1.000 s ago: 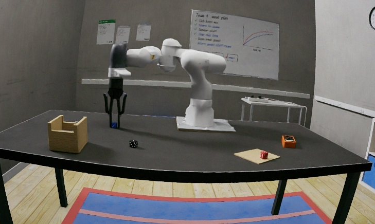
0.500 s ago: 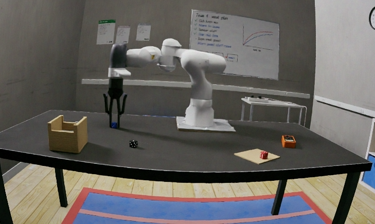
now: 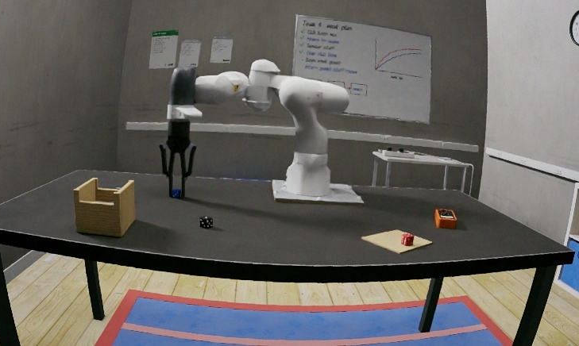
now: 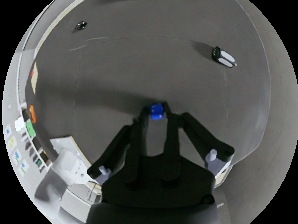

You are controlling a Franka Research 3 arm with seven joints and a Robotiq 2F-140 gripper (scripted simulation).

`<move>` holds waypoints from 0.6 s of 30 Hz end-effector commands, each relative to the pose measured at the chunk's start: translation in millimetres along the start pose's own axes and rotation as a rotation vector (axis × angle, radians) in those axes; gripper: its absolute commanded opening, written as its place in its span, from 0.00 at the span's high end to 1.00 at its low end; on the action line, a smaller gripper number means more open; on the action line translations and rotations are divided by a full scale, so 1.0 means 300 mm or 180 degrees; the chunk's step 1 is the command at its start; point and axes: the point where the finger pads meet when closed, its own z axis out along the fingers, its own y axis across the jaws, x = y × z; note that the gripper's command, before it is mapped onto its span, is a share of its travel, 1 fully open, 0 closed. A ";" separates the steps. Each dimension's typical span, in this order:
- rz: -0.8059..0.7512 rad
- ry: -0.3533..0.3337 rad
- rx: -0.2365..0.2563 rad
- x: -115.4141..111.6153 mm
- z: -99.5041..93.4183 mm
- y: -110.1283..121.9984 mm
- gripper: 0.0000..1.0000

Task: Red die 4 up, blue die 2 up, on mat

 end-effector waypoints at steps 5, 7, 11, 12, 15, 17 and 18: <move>0.0006 0.0004 -0.0003 0.004 0.001 -0.002 0.68; 0.0006 0.0004 -0.0003 0.004 0.001 -0.002 0.79; 0.0006 0.0004 -0.0003 0.004 0.001 -0.002 0.79; 0.0006 0.0004 -0.0003 0.004 0.001 -0.002 0.79; 0.0006 0.0004 -0.0003 0.004 0.001 -0.002 0.79; 0.0006 0.0004 -0.0003 0.004 0.001 -0.002 0.79; 0.0006 0.0004 -0.0003 0.004 0.001 -0.002 0.79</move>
